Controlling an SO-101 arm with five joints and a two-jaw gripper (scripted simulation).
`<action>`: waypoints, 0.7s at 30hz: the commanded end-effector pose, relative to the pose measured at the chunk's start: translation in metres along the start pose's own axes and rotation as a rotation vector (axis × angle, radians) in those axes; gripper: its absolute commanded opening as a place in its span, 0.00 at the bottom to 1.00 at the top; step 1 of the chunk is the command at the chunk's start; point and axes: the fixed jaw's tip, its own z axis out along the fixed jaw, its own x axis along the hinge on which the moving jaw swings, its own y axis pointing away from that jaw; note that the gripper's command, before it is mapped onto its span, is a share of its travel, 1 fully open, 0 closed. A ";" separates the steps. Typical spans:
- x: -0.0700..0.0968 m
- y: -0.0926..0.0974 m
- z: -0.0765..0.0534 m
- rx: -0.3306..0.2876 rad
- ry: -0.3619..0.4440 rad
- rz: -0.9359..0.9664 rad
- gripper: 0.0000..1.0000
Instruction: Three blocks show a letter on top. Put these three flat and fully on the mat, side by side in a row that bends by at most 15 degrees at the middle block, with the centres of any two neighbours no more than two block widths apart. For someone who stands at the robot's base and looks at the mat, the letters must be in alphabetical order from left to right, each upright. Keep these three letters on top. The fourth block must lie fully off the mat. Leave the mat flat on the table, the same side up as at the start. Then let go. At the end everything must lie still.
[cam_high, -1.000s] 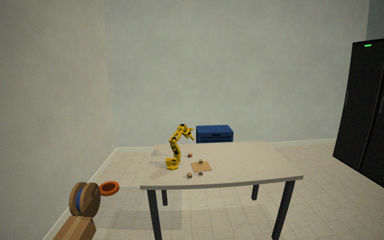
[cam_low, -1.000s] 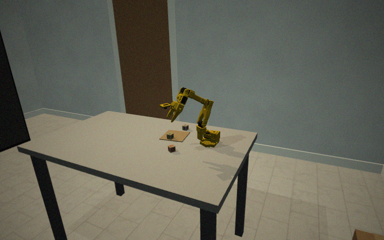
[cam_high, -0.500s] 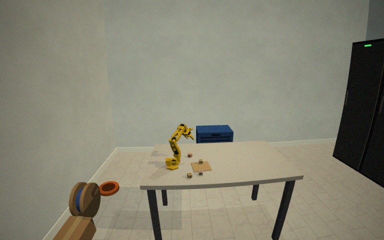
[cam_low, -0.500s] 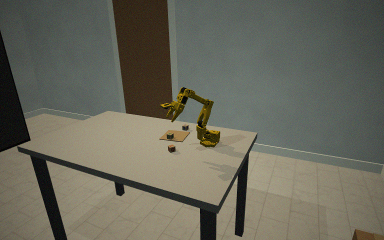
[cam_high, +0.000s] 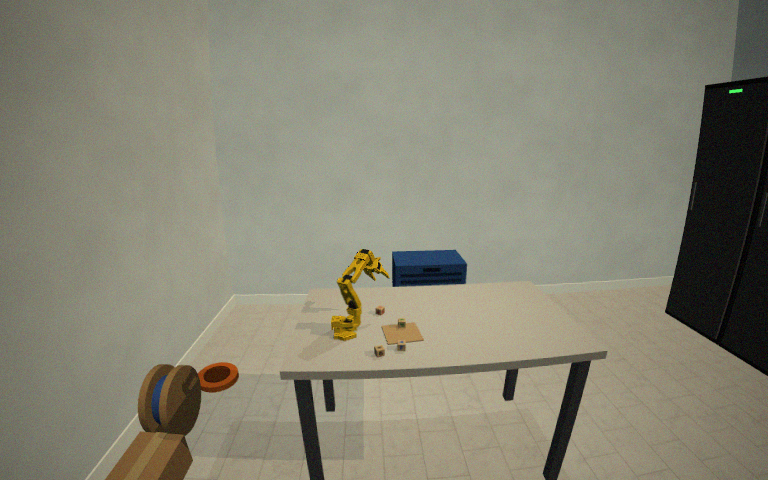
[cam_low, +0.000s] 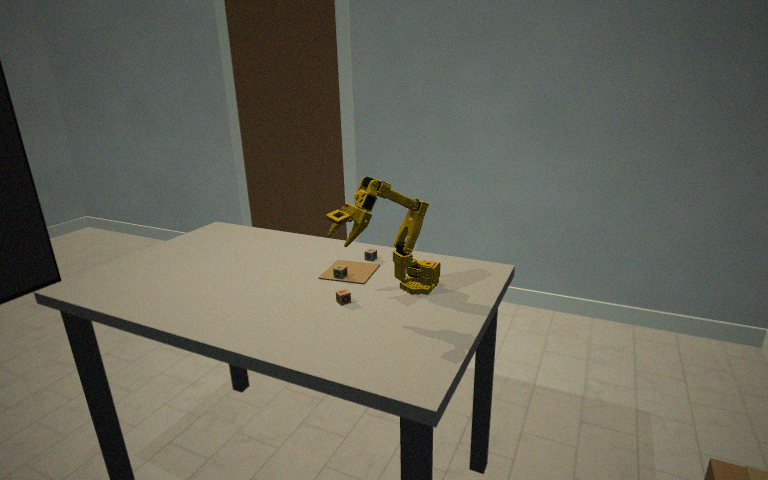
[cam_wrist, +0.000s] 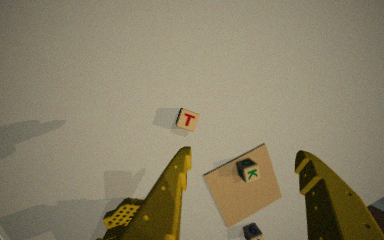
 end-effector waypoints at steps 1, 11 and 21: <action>-0.008 -0.005 -0.014 0.048 -0.097 -0.074 0.35; -0.001 -0.006 -0.009 0.071 -0.083 -0.466 0.35; 0.004 -0.008 -0.005 0.087 -0.070 -0.766 0.35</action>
